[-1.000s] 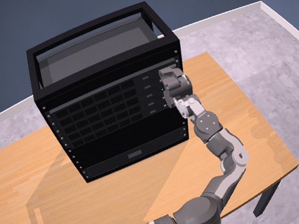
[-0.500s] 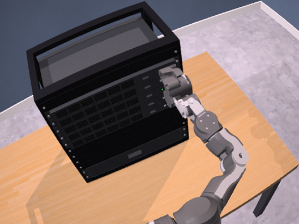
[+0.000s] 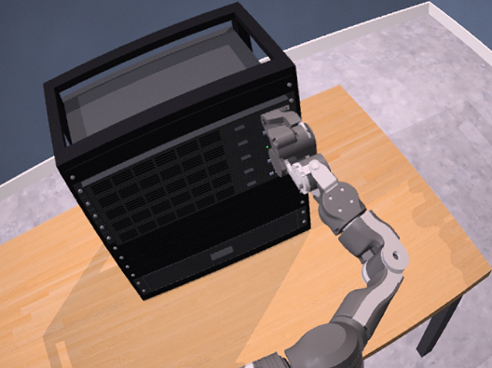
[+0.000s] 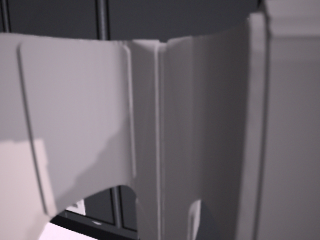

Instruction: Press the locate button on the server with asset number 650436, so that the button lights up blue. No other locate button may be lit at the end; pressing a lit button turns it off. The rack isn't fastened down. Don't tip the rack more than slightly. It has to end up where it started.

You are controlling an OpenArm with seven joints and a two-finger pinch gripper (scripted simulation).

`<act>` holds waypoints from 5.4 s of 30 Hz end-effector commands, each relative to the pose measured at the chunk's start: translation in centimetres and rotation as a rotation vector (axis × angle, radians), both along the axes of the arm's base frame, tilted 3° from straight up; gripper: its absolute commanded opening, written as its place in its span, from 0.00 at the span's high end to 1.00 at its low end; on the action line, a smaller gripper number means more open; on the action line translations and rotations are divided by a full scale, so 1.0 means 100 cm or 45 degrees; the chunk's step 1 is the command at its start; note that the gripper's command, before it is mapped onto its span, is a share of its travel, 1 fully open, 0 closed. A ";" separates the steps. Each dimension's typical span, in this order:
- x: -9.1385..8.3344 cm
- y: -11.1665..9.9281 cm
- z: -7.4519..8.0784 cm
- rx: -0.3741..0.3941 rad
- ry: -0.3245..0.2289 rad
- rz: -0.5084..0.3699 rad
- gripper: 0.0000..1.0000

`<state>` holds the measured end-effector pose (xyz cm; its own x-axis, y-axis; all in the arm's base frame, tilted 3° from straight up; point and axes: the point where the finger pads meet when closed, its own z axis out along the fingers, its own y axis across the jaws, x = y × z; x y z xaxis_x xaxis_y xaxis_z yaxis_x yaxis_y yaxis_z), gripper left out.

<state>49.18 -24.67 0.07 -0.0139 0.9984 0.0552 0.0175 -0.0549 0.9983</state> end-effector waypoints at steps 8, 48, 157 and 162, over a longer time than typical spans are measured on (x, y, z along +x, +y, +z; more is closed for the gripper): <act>0.000 0.001 0.001 -0.003 0.002 0.004 1.00; -0.055 0.000 0.002 -0.003 0.002 0.004 1.00; -0.134 -0.001 0.003 -0.003 0.002 0.004 0.00; -0.134 -0.001 0.003 -0.003 0.002 0.004 0.00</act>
